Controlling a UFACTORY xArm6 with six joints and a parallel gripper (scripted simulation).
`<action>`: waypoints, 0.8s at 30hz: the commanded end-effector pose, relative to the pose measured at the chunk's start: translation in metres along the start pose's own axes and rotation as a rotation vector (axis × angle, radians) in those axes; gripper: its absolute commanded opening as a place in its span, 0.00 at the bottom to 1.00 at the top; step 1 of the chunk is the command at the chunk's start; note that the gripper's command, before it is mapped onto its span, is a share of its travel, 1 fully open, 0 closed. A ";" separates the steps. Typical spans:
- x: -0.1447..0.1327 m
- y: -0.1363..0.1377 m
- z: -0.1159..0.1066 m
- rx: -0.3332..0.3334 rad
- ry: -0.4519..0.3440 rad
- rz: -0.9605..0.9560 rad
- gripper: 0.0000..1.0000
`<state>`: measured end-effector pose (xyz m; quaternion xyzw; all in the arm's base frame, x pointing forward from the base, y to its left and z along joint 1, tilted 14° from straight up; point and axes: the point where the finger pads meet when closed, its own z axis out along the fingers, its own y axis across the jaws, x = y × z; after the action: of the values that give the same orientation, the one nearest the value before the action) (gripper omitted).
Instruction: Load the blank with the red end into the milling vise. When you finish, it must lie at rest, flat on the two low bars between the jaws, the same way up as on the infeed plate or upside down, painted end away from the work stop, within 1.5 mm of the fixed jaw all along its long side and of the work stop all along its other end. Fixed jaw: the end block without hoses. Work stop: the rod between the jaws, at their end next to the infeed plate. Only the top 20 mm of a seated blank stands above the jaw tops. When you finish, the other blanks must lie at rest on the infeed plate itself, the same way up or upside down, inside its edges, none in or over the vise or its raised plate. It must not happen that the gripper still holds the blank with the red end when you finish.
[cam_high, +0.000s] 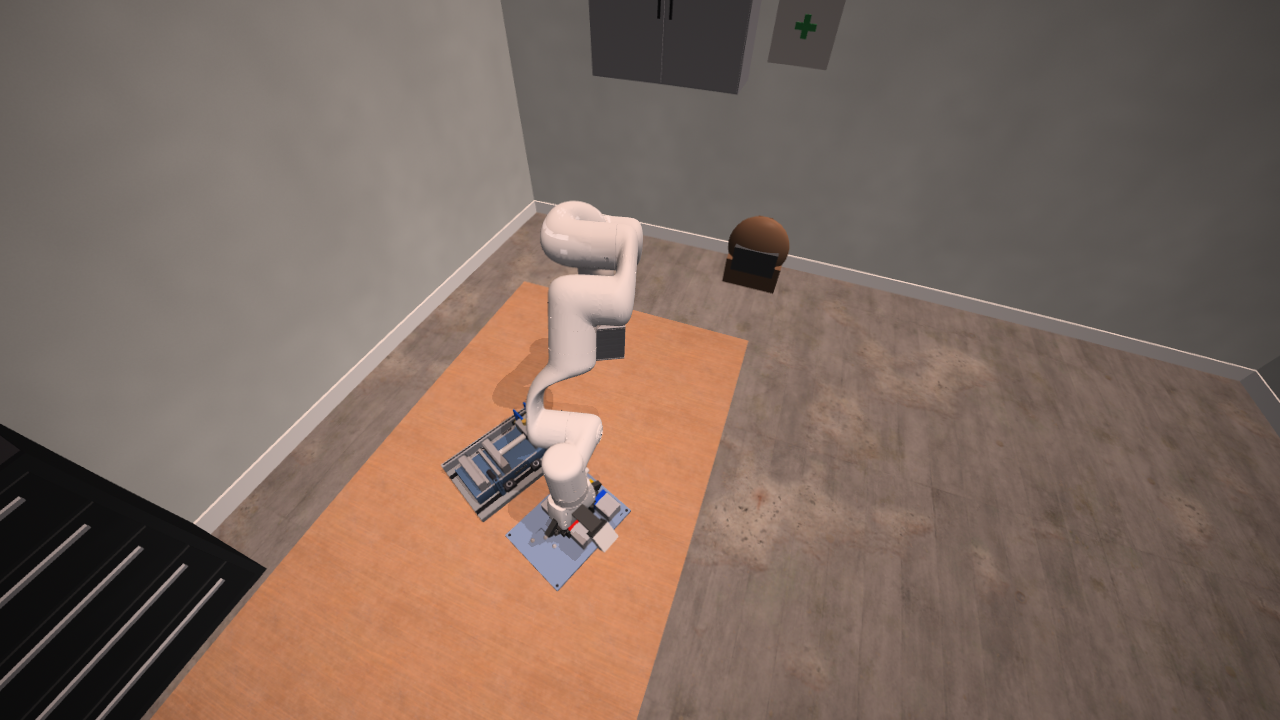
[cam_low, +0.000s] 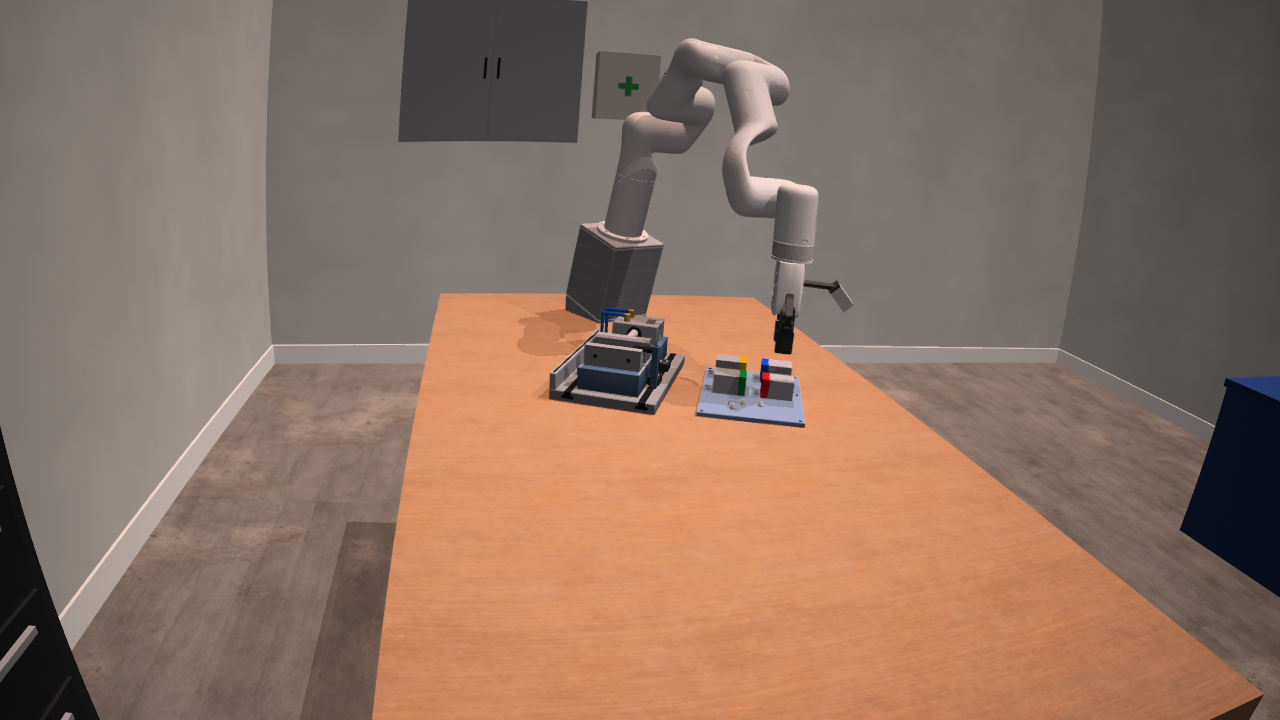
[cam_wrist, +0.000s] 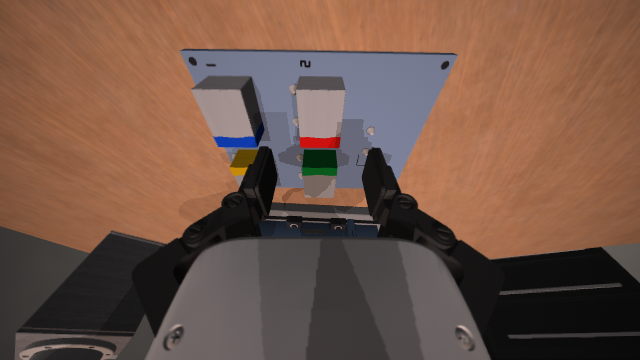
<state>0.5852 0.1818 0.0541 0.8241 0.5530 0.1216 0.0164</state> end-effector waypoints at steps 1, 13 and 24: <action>0.002 0.002 0.012 -0.004 0.003 0.000 0.78; 0.001 0.002 0.038 -0.004 0.003 0.000 0.78; 0.002 0.002 0.056 -0.004 0.003 0.000 0.78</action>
<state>0.5962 0.1874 0.0003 0.8242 0.5530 0.1210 0.0162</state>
